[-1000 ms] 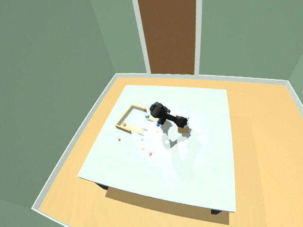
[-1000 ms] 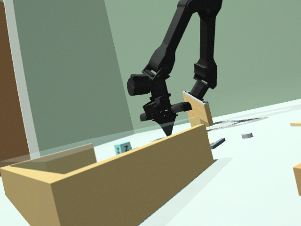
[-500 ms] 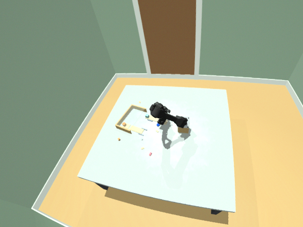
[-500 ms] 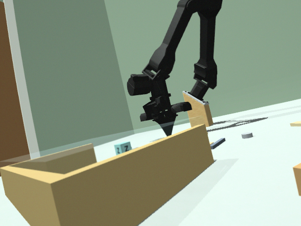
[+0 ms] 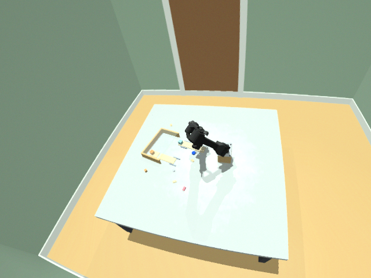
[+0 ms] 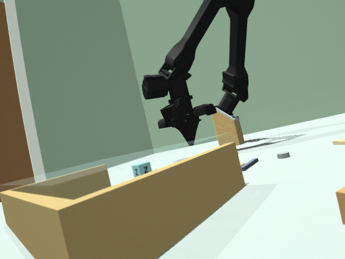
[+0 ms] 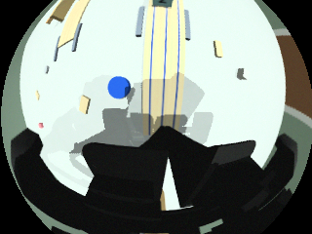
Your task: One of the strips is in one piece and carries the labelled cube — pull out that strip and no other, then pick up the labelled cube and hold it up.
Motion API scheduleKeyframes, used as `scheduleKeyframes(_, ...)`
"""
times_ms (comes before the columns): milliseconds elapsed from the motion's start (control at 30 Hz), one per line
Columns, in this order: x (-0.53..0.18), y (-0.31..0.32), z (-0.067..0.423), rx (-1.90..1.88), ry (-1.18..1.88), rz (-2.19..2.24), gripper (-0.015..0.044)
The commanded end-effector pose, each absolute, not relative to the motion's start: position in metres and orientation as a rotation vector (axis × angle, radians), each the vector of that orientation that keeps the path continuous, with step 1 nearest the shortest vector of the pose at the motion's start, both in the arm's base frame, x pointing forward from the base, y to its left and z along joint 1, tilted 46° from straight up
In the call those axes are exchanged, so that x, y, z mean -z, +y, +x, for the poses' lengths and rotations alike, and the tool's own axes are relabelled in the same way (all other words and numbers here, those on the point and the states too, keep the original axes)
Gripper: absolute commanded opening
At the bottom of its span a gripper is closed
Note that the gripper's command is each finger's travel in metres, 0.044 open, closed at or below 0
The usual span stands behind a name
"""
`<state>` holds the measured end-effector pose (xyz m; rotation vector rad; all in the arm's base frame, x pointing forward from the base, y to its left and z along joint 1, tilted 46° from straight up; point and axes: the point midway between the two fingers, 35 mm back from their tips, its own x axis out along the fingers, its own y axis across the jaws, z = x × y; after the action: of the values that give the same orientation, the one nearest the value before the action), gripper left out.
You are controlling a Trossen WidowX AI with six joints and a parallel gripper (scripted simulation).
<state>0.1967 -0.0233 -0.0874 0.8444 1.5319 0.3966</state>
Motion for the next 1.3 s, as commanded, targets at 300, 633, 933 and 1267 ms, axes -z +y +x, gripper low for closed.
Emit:
scheduleKeyframes(300, 0.09, -0.036, 0.234, -0.348, 1.555, 0.892, 0.0289)
scheduleKeyframes(633, 0.092, -0.045, 0.263, -0.348, 1.553, 0.891, 0.044)
scheduleKeyframes(933, 0.094, -0.053, 0.29, -0.349, 1.552, 0.891, 0.044)
scheduleKeyframes(1267, 0.095, -0.061, 0.32, -0.349, 1.55, 0.89, 0.044)
